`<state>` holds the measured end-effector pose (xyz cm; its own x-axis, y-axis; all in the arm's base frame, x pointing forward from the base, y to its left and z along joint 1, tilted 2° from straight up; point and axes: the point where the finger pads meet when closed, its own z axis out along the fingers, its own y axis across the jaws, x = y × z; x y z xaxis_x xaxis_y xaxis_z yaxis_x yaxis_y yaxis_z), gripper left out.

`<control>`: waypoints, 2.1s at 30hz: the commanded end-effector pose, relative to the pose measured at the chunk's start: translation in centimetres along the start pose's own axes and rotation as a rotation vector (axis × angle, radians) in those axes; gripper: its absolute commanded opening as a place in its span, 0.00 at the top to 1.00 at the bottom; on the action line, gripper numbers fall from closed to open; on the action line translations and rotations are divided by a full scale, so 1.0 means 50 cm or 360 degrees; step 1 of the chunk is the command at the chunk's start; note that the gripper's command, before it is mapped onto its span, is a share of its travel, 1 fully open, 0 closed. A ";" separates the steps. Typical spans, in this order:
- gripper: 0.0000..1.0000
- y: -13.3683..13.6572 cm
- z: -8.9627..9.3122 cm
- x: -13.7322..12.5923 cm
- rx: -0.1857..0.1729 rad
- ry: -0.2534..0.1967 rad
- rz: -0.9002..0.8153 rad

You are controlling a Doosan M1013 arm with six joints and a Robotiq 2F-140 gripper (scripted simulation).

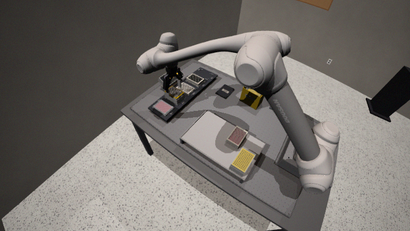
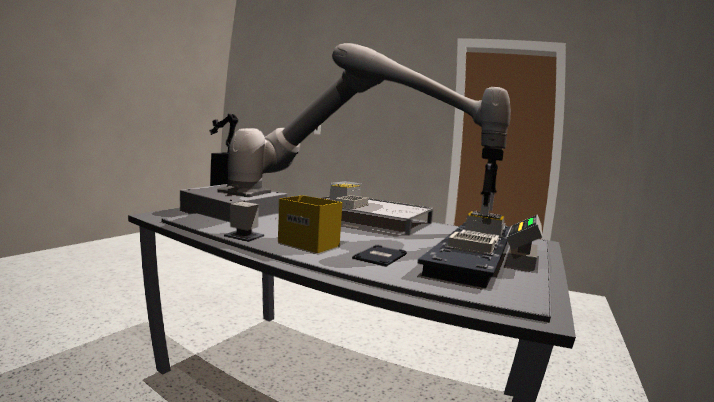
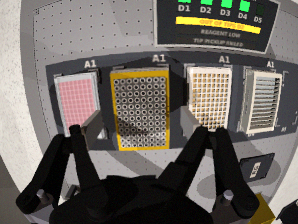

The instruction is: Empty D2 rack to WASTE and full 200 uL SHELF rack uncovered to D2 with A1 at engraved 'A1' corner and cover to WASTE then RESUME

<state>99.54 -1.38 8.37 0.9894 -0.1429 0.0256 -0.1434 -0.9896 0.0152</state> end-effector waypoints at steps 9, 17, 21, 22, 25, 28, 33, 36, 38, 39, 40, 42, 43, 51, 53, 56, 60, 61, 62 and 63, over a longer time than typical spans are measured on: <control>0.23 0.000 -0.036 0.000 0.0000 0.0000 0.0000; 0.23 0.000 -0.056 0.000 0.0000 0.0000 0.0000; 0.23 0.000 -0.069 0.000 0.0000 0.0000 0.0000; 0.23 0.000 -0.073 0.000 0.0000 0.0000 0.0000; 0.23 0.000 -0.083 0.000 0.0000 0.0000 0.0000; 0.23 0.000 -0.086 0.000 0.0000 0.0000 0.0000; 0.23 0.000 -0.103 0.000 0.0000 0.0000 0.0000; 0.23 0.000 -0.113 0.000 0.0000 0.0000 0.0000; 0.23 0.000 -0.119 0.000 0.0000 0.0000 0.0000; 0.23 0.000 -0.123 0.000 0.0000 0.0000 0.0000; 0.23 0.000 -0.126 0.000 0.0000 0.0000 0.0000; 0.23 0.000 -0.133 0.000 0.0000 0.0000 0.0000; 0.23 0.000 -0.136 0.000 0.0000 0.0000 0.0000; 0.23 0.000 -0.156 0.000 0.0000 0.0000 0.0000; 0.23 0.000 -0.163 0.000 0.0000 0.0000 0.0000; 0.23 0.000 -0.173 0.000 0.0000 0.0000 0.0000; 0.23 0.000 -0.186 0.000 0.0000 0.0000 0.0000; 0.23 0.000 -0.186 0.000 0.0000 0.0000 0.0000; 0.23 0.000 -0.186 0.000 0.0000 0.0000 0.0000; 0.23 0.000 -0.189 0.000 0.0000 0.0000 0.0000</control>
<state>99.34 -1.21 17.66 0.9894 -0.1429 0.0260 -0.1433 -0.9896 0.0152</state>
